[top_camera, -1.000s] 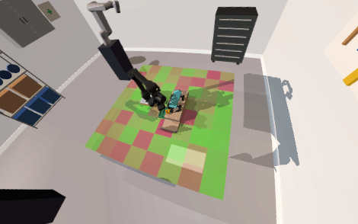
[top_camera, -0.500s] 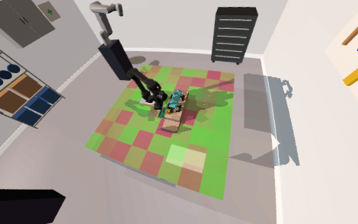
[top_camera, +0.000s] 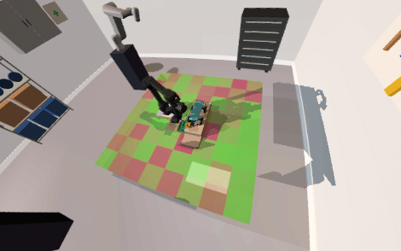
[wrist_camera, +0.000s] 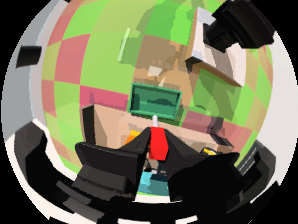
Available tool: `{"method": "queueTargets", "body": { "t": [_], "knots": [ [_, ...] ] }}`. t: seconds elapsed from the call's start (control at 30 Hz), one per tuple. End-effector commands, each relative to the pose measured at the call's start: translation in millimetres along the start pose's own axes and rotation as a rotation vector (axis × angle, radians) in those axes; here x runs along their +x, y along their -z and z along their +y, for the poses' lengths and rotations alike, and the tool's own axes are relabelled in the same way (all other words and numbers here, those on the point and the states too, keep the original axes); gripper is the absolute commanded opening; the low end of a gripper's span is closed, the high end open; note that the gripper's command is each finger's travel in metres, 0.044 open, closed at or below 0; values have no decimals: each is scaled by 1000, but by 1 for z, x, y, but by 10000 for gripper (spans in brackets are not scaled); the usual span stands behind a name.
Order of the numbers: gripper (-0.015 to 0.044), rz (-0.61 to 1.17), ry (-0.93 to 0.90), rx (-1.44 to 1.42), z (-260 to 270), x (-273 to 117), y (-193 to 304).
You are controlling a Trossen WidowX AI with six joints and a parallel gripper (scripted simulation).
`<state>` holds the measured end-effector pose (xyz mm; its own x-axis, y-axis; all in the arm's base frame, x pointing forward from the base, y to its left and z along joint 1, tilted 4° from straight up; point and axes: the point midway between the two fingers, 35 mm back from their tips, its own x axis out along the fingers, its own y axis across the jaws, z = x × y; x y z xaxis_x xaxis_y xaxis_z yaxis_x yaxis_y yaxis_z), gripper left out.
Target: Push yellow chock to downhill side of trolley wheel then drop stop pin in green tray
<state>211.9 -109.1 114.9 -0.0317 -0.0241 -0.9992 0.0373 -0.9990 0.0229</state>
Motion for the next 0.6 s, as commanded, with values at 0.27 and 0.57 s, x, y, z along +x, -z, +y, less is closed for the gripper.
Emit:
{"method": "queueTargets", "body": {
  "t": [0.27,0.57],
  "knots": [
    [0,-17,-58,32,0,16,-11],
    [0,-18,-177,31,10,41,-9]
  ]
}}
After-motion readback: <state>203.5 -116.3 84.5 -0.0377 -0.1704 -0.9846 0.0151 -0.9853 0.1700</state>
